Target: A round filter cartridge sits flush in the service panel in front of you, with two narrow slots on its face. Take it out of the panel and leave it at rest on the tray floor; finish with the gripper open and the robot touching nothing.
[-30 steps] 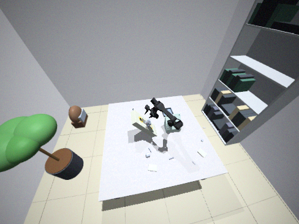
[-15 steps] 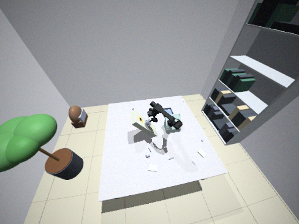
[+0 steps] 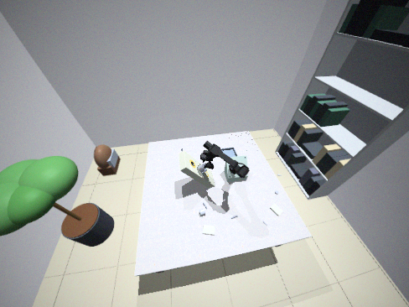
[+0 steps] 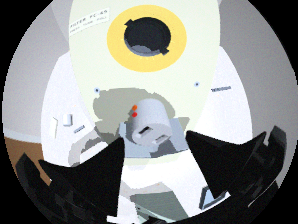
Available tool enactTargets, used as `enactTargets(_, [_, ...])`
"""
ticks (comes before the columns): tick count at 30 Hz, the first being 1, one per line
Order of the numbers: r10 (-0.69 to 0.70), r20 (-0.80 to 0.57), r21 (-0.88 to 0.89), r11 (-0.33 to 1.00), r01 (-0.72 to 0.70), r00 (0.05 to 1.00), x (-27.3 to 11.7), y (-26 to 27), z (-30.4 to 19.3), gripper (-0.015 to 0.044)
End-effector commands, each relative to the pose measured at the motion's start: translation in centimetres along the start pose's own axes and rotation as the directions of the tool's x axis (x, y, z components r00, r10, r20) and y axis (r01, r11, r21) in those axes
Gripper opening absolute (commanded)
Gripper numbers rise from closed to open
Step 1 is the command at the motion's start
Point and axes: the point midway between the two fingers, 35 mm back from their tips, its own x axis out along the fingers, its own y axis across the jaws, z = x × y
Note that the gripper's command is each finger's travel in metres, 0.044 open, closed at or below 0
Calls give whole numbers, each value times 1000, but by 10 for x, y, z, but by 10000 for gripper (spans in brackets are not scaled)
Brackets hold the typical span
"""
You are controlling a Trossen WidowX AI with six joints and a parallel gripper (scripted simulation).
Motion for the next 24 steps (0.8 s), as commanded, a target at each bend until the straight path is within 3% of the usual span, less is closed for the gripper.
enactTargets(1, [1, -2, 6, 1000, -1, 1000, 6, 0, -1, 305])
enactTargets(17, [6, 1, 5, 1000, -6, 1000, 31, 2, -1, 305])
enactTargets(19, [0, -1, -1, 1000, 0, 1000, 27, 1, -1, 252])
enactTargets(24, [0, -1, -1, 1000, 0, 1000, 27, 1, -1, 219])
